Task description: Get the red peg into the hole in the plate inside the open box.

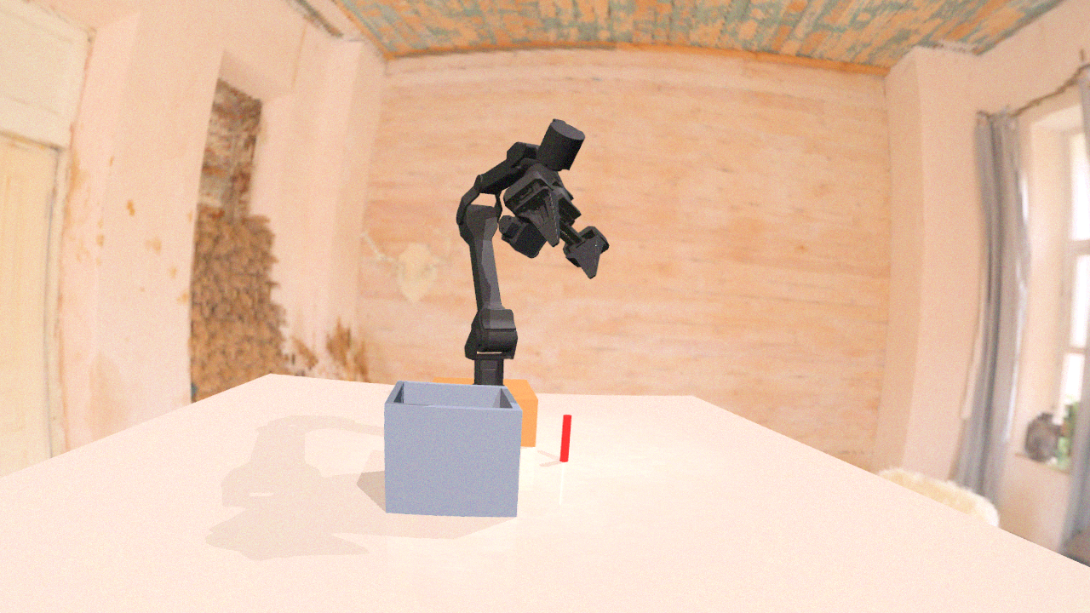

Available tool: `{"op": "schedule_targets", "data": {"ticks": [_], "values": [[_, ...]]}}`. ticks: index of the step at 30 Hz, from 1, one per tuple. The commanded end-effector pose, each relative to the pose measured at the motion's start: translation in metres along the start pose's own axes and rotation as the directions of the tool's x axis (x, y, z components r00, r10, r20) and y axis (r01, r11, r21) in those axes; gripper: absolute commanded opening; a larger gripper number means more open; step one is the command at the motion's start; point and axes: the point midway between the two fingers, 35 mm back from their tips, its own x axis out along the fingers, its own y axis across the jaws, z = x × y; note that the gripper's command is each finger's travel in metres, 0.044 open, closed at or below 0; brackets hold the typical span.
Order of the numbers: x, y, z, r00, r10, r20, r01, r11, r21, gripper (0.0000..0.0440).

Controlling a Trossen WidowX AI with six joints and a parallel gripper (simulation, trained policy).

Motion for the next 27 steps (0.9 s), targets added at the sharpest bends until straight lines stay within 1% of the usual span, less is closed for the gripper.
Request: {"op": "schedule_targets", "data": {"ticks": [1,6,12,20,27], "values": [[0.011,-0.026,0.009,0.994,-0.097,0.049,0.101,0.991,-0.083,0.0426],[0.02,-0.055,0.021,0.973,-0.199,0.116,0.218,0.96,-0.175,0.043],[0.028,-0.085,0.038,0.931,-0.3,0.209,0.349,0.899,-0.263,0.044],[0.039,-0.117,0.066,0.853,-0.397,0.339,0.505,0.792,-0.343,0.044],[0.048,-0.139,0.091,0.775,-0.452,0.441,0.618,0.685,-0.385,0.044]]}}
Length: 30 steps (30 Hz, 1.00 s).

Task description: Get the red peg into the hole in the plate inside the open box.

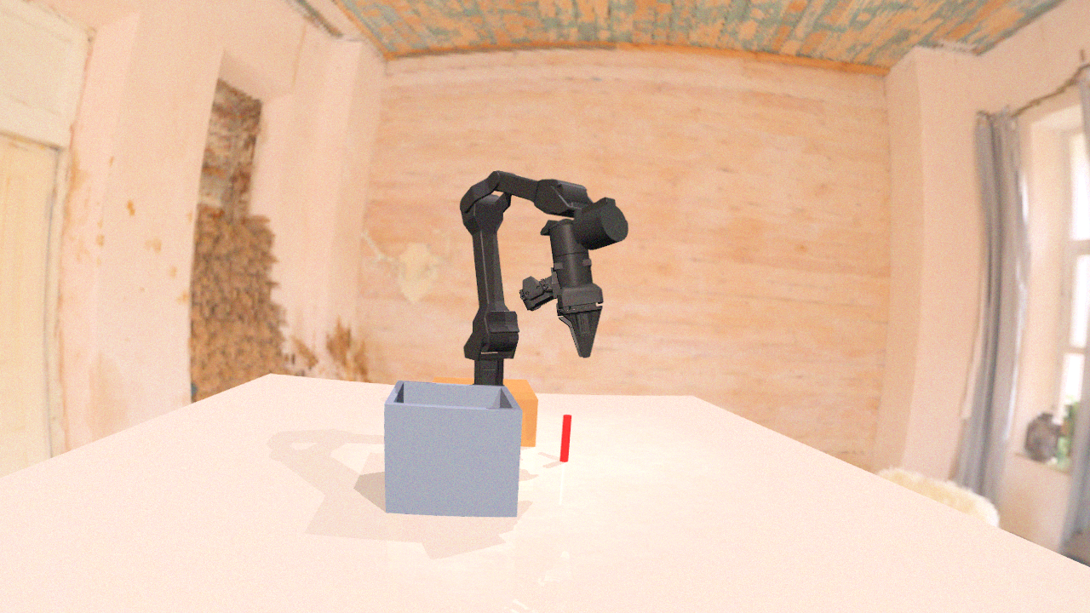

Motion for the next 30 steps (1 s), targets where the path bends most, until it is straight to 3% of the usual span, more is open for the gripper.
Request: {"op": "schedule_targets", "data": {"ticks": [1,16,30], "values": [[0.015,-0.013,0.006,0.996,-0.075,0.04,0.077,0.995,-0.058,0.044],[0.054,-0.045,0.025,0.958,-0.229,0.171,0.264,0.938,-0.223,0.0435],[0.096,-0.056,0.044,0.939,-0.245,0.243,0.311,0.906,-0.288,0.0426]]}}
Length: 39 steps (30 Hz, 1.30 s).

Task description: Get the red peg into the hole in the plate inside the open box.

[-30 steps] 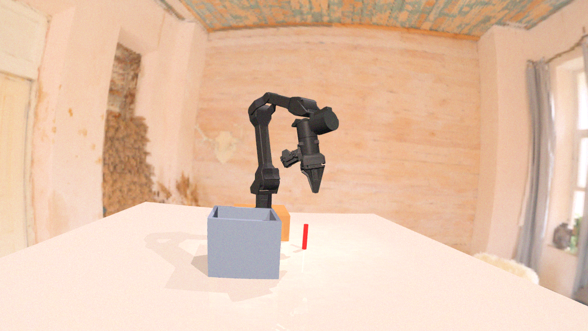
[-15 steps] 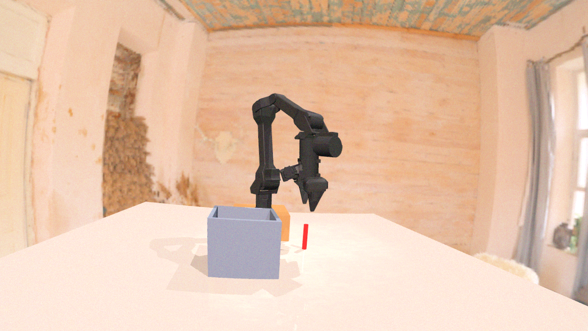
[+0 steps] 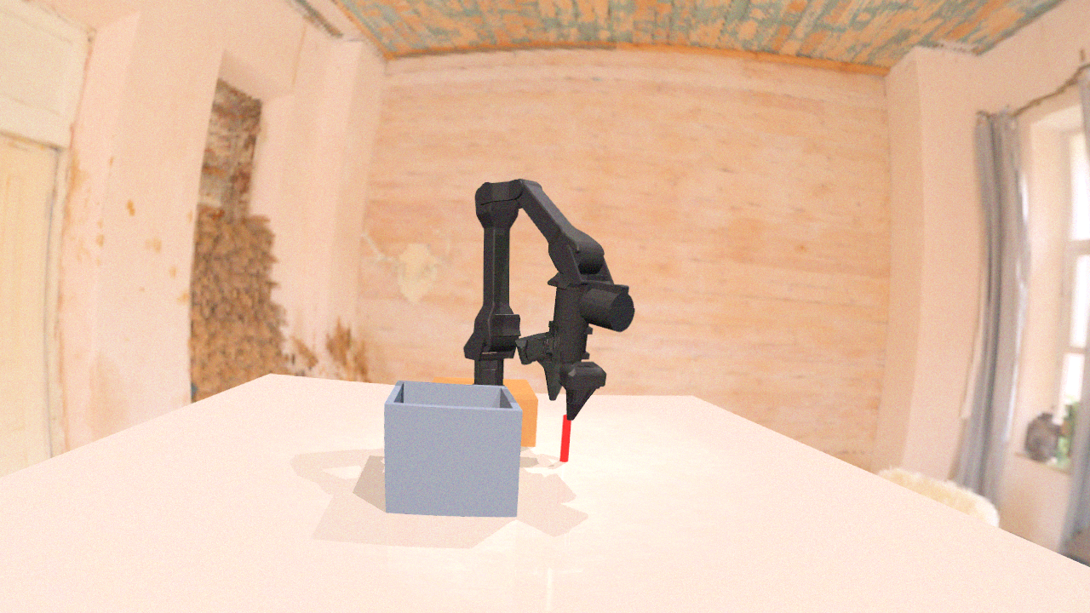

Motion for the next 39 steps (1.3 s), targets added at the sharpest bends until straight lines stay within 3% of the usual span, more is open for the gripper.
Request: {"op": "schedule_targets", "data": {"ticks": [1,11,28,39], "values": [[0.014,-0.001,0.003,1.0,-0.006,0.021,0.006,1.0,-0.015,0.0425],[0.043,0.002,0.007,0.999,0.009,0.045,-0.009,1.0,-0.01,0.0395],[0.068,0.02,-0.009,0.999,0.041,0.013,-0.04,0.995,-0.093,0.0009],[0.046,0.033,-0.016,0.994,0.108,-0.027,-0.11,0.992,-0.068,0.0]]}}
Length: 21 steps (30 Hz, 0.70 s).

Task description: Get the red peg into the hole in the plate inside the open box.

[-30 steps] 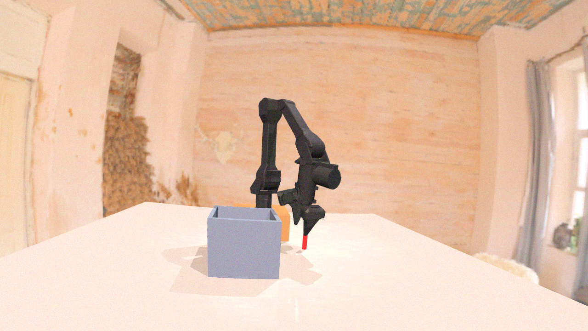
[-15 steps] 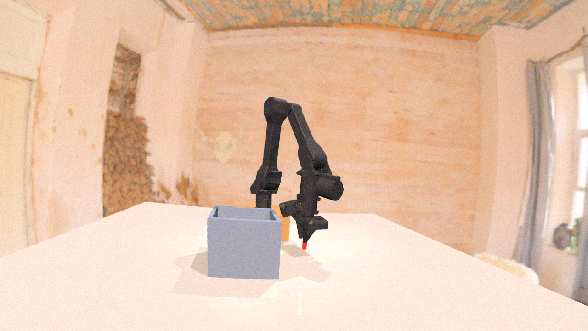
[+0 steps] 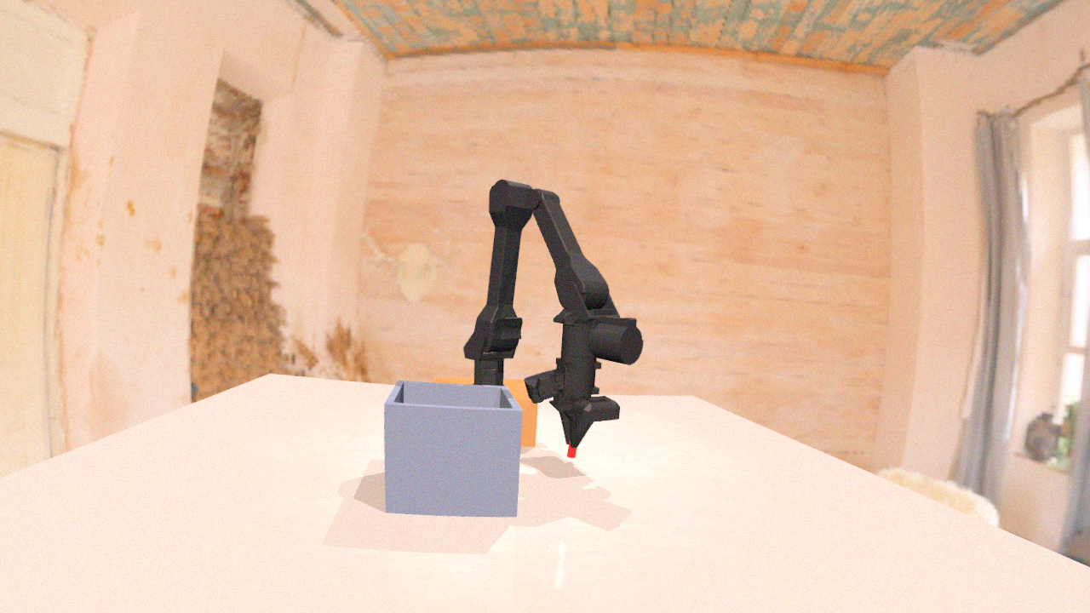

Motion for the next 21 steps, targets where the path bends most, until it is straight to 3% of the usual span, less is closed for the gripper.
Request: {"op": "schedule_targets", "data": {"ticks": [1,21], "values": [[-0.009,0.005,-0.003,1.0,0.025,-0.019,-0.025,1.0,0.015,0.0],[-0.079,0.046,-0.004,0.972,0.221,-0.075,-0.219,0.975,0.034,0.0]]}}
